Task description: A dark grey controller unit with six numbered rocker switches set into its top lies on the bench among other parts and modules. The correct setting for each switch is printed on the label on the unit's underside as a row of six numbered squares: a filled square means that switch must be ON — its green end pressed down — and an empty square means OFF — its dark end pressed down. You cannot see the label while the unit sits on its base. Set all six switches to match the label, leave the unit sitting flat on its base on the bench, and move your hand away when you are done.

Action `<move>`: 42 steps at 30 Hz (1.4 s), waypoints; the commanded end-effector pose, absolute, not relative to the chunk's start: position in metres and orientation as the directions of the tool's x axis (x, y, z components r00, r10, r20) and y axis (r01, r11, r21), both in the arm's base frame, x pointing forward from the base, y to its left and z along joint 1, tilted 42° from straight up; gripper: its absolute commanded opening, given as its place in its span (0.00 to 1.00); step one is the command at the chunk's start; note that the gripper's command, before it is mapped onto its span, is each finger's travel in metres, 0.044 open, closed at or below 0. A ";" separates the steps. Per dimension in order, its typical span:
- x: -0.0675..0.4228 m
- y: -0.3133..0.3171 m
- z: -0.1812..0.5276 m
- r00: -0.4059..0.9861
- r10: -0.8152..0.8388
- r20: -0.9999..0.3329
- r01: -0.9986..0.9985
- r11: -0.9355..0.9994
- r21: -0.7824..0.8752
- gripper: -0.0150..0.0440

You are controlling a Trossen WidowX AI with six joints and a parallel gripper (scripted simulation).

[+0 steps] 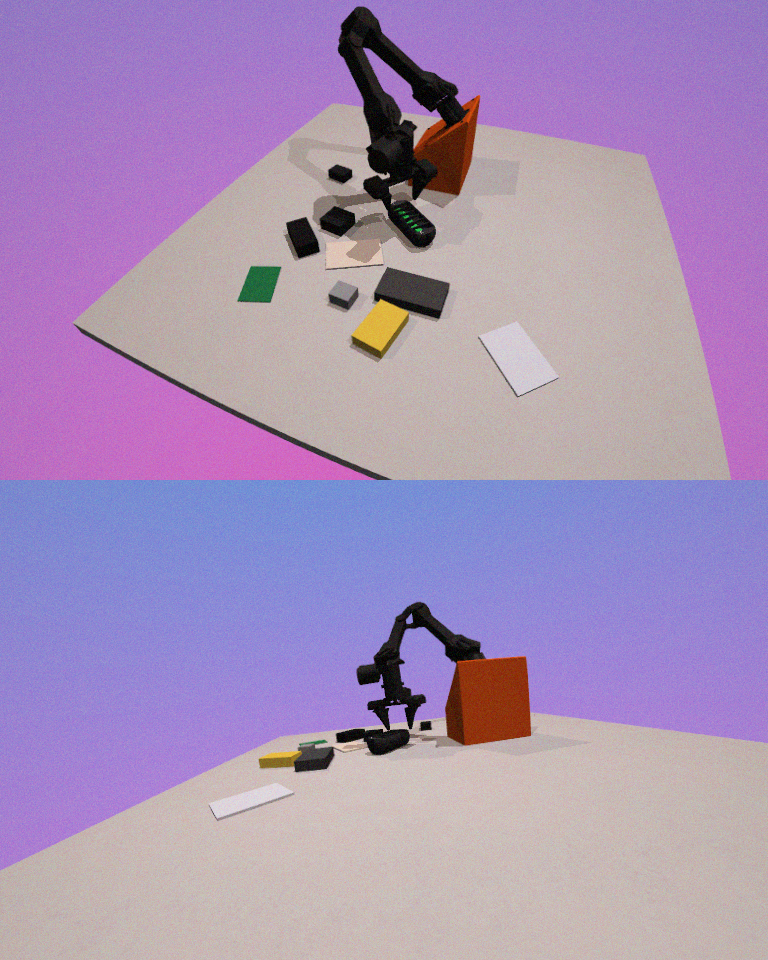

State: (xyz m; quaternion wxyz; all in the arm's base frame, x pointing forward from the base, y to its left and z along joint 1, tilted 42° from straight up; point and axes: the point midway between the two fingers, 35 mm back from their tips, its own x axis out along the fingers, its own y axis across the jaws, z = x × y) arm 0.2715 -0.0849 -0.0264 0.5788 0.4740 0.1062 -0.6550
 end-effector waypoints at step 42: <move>0.337 -0.056 -0.025 0.157 -0.649 -0.744 0.838 -0.311 0.448 0.25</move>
